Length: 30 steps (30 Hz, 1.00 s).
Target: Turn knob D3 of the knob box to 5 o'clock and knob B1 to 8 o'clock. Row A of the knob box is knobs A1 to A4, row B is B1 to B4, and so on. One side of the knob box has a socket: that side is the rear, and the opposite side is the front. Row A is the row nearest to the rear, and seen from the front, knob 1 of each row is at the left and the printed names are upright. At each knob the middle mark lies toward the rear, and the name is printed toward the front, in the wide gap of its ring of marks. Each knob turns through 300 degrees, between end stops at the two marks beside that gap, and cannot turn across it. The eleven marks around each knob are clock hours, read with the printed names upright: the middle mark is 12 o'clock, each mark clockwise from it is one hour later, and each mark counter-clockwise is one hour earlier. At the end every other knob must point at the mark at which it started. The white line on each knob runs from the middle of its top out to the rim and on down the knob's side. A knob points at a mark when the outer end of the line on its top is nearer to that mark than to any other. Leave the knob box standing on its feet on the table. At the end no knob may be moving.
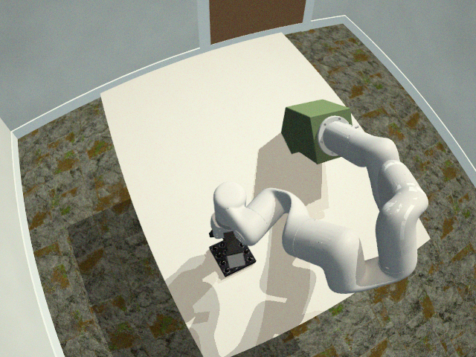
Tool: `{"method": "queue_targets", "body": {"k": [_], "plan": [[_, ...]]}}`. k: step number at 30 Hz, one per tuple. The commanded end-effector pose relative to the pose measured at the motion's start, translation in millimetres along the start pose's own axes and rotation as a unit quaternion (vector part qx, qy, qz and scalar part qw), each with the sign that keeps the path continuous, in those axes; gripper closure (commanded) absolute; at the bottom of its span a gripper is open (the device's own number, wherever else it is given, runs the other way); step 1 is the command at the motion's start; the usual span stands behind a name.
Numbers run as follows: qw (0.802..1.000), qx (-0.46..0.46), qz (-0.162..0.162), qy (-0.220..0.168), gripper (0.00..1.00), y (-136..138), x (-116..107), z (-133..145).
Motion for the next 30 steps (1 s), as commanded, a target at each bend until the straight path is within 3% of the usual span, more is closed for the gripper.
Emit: {"method": "queue_targets", "body": {"k": [1, 30], "plan": [[1.0, 0.0, 0.001, 0.0, 0.81, 1.0, 4.1, -0.1], [1.0, 0.0, 0.001, 0.0, 0.81, 1.1, 13.4, -0.2]]}}
Point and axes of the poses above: the point where the finger pads meet when closed, its own x axis out along the fingers, its own y axis across the jaws, z = x × y, the point moved 4 cm from there along -x, back along the fingers, and after that the axes turned 8 degrees about -x, right-handed, at the moved point
